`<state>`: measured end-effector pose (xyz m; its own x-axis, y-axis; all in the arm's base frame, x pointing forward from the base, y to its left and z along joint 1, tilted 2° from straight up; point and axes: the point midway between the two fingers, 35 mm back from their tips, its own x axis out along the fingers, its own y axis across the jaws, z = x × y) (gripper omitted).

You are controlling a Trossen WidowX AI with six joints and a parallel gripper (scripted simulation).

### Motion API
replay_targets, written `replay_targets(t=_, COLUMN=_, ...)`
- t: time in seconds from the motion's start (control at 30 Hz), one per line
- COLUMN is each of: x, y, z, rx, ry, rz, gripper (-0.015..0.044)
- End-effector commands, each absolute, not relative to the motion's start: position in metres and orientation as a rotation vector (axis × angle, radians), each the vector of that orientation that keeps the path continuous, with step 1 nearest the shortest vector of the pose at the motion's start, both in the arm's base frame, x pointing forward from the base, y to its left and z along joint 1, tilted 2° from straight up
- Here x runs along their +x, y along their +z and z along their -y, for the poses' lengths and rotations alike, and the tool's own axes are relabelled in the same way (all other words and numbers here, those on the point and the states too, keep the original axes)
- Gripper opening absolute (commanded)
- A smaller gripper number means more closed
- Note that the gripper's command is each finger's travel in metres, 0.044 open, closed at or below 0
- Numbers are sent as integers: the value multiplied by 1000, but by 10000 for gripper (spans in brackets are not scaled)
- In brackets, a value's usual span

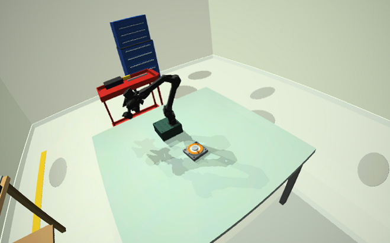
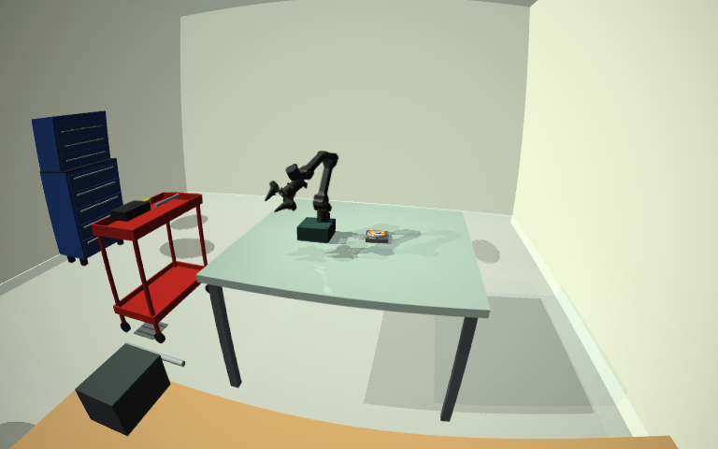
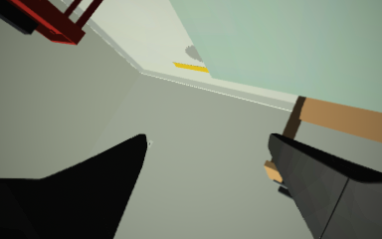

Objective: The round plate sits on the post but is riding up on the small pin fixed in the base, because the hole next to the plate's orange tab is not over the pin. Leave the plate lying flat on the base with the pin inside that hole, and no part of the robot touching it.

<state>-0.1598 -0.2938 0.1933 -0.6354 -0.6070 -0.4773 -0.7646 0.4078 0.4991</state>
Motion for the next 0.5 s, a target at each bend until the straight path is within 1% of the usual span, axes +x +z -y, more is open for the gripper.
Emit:
replay_targets(t=0.0, x=-157, y=193, z=296, rx=-1227, ry=1064, rz=-2432, gripper=374)
replay_targets(t=0.07, x=-136, y=188, z=309, rx=-1356, ry=1227, rz=-2338, gripper=321)
replay_targets(t=0.23, x=-48, y=169, z=345, rx=-1831, ry=1821, rz=-1887, gripper=190)
replay_targets(t=0.3, x=-36, y=167, z=347, rx=-1892, ry=1893, rz=-1818, gripper=138)
replay_targets(t=0.37, x=-1, y=161, z=351, rx=-2054, ry=2087, rz=-1611, gripper=85)
replay_targets(t=0.47, x=57, y=151, z=349, rx=-2304, ry=2386, rz=-1215, gripper=6)
